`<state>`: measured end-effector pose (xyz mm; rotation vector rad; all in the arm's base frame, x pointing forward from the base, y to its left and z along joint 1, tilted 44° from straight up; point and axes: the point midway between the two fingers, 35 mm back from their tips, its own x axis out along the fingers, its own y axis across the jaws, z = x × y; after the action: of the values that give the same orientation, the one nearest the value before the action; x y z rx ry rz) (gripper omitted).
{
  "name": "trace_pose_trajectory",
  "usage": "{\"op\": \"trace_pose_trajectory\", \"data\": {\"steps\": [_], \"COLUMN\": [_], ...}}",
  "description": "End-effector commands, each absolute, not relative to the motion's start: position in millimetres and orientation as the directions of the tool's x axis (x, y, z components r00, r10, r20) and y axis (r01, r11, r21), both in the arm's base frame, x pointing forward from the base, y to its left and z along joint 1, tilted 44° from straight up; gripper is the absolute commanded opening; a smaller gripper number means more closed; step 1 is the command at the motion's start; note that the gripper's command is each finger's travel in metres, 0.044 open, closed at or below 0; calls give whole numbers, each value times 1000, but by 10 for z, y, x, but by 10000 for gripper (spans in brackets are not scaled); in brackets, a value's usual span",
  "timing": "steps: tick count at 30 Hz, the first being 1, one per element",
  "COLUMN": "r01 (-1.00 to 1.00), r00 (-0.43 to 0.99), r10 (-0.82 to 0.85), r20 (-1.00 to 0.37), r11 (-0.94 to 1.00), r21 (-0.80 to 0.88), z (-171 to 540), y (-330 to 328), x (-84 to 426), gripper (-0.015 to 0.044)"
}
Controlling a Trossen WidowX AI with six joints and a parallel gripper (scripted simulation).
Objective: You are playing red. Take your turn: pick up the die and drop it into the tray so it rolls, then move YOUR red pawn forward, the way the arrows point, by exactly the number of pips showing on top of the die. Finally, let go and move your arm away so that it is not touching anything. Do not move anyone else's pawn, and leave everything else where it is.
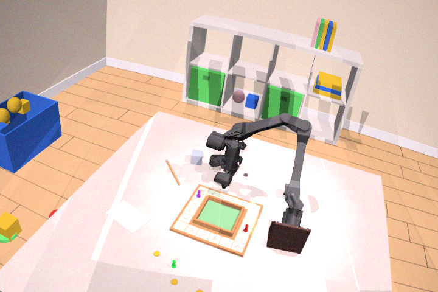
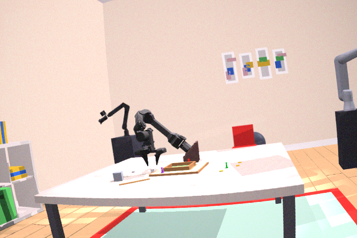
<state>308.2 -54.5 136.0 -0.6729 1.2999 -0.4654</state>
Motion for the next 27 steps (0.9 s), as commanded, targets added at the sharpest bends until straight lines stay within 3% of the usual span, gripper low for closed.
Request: {"op": "trace_pose_trajectory", "data": {"steps": [1, 20, 25, 27], "r01": [-62, -62, -62, -62], "r00": [218, 218, 218, 218], "r10": [-663, -665, -665, -665], "r20": [-716, -715, -715, -715], "r11": [723, 721, 721, 721], "r21": [-689, -690, -690, -690], "z": [1307, 1110, 1110, 1110], "y": [-578, -766, -766, -766], "x": [3098, 3158, 3158, 3158], "gripper": [275, 275, 144, 130]}}
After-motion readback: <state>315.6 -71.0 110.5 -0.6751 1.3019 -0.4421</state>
